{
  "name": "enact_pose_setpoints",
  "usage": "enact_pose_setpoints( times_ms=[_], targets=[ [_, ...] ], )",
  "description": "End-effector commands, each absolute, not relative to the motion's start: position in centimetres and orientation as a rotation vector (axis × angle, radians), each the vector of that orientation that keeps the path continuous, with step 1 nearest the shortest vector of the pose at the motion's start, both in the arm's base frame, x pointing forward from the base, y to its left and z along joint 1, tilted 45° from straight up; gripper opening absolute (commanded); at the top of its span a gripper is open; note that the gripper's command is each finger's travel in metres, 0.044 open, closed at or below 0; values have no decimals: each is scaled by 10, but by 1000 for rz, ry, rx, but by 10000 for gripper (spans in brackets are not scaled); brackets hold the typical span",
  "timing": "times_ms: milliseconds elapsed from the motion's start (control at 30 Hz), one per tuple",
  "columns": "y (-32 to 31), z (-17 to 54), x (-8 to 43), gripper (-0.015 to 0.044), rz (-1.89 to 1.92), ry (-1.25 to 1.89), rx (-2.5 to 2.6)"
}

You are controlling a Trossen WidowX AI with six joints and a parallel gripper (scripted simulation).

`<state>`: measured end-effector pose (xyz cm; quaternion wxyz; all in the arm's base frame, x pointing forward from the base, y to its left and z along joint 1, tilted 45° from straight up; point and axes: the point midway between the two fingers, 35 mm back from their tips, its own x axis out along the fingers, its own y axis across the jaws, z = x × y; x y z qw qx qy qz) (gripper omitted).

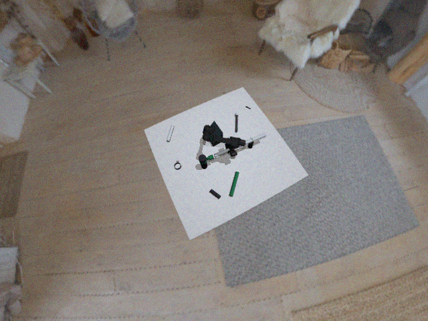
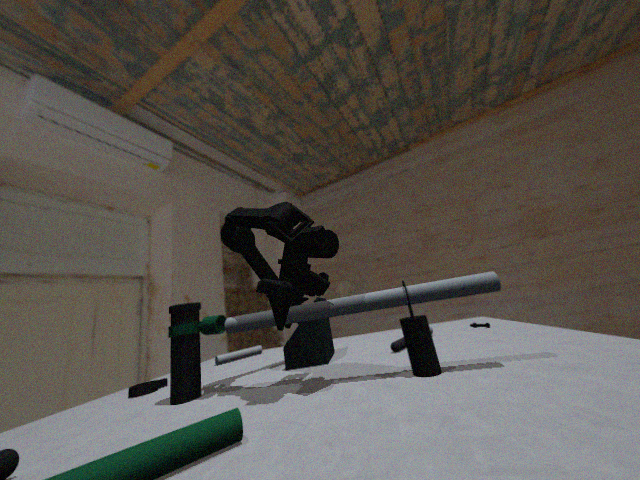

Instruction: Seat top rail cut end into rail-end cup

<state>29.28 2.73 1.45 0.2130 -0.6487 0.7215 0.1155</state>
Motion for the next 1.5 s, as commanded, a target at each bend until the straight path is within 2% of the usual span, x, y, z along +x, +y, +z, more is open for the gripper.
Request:
enact_pose_setpoints(
  times_ms=[0,1467],
  targets=[
    [27,14,293,0,324,2002,-1799],
    [14,34,291,0,326,2010,-1800]
  ],
)
